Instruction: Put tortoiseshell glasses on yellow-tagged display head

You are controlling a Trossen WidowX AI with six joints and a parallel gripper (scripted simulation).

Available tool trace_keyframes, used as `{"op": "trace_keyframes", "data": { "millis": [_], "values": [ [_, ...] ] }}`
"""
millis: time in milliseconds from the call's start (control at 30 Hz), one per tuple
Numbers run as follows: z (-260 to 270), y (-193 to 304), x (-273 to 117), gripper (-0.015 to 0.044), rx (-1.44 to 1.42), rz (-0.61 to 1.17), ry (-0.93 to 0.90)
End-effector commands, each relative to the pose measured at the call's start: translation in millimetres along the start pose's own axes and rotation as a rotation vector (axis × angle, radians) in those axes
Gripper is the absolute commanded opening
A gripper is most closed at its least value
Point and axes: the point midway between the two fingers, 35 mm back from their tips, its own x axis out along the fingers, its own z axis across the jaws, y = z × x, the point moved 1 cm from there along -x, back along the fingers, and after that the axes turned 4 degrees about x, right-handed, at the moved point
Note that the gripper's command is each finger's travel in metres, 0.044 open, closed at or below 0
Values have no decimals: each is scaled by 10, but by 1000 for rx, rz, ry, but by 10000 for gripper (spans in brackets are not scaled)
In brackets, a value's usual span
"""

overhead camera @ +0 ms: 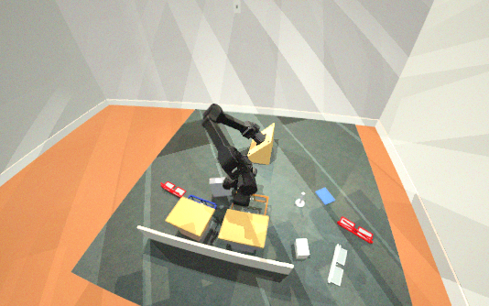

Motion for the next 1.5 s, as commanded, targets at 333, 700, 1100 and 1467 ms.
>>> {"op": "trace_keyframes", "data": {
  "millis": [333, 700, 1100, 1467],
  "values": [
    [206, 25, 13, 0, -7, -4, 1],
    [364, 34, 13, 0, -6, -4, 1],
    [534, 44, 25, 0, -5, -4, 0],
    [622, 47, 29, 0, -5, -4, -1]
  ]
}}
